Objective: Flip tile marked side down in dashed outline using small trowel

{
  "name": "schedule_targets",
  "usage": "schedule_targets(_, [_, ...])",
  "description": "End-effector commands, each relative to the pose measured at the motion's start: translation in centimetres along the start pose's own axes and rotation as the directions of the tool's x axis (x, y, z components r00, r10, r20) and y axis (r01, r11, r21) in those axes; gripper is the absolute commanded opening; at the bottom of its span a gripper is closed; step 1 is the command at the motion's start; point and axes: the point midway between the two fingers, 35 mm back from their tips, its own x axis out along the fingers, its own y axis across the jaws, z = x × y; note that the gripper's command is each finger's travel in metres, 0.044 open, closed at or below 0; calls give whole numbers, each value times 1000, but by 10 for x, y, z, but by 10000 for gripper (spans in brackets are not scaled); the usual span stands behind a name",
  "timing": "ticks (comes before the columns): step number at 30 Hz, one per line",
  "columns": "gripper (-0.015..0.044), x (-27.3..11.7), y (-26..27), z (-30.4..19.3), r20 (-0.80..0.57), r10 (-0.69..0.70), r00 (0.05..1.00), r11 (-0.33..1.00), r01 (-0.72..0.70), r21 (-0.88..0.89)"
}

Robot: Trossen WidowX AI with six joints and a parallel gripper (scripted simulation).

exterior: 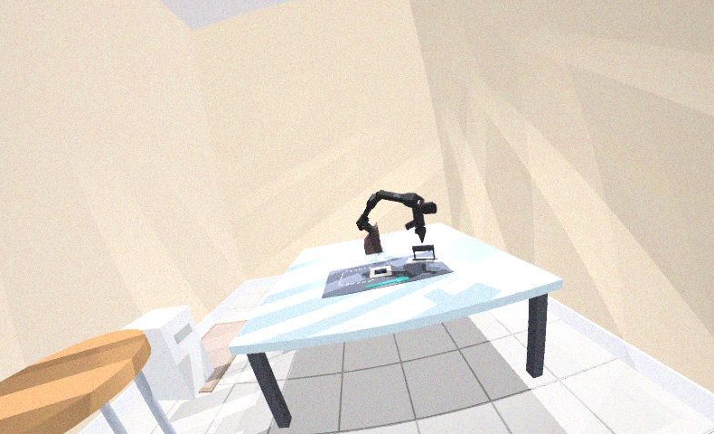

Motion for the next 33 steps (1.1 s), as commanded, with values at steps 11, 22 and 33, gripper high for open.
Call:
schedule_targets(11, [270,2,1,0,-2,1,1000,983,-1,182])
schedule_targets(22, [270,20,2,0,-2,2,1000,983,-2,183])
schedule_targets(33, [270,37,2,0,-1,2,1000,983,-2,183])
